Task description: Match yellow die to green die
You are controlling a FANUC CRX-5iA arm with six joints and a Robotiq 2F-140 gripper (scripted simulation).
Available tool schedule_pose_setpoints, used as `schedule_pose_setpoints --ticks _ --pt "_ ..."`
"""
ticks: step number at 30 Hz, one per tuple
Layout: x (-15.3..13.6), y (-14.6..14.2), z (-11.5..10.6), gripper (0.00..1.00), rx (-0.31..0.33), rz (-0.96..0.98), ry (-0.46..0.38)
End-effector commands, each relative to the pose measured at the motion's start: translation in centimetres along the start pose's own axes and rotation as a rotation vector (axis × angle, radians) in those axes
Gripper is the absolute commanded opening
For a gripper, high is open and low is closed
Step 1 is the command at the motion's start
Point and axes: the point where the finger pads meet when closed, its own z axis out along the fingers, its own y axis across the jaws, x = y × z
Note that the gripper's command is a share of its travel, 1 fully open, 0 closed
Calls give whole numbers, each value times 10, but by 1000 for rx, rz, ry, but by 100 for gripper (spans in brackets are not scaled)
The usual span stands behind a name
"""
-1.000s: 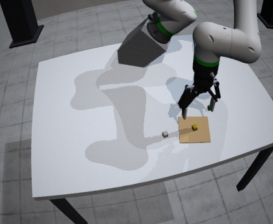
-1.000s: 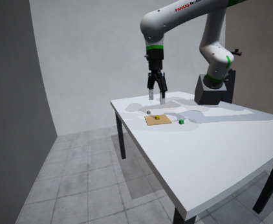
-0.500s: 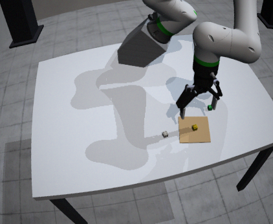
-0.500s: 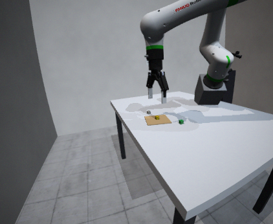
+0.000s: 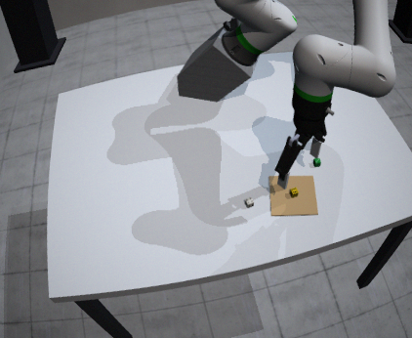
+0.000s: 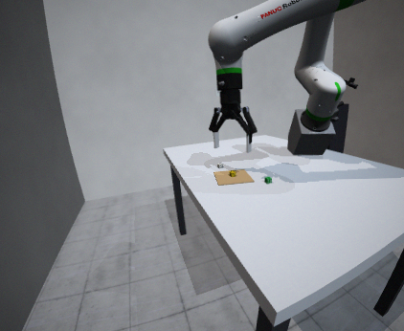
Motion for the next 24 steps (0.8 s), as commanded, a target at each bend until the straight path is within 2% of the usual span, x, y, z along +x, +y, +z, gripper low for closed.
schedule_pose_setpoints --ticks 1,2,14,17,19,24 --pt "0 0 1 100 -7 -96 -10" --pt "0 0 1 100 -7 -200 -11" --pt "0 0 4 100 -4 -595 -12" --pt "0 0 5 100 -4 -613 -12" --pt "0 0 6 100 -3 -751 -12" --pt "0 1 7 100 -2 -907 -12"
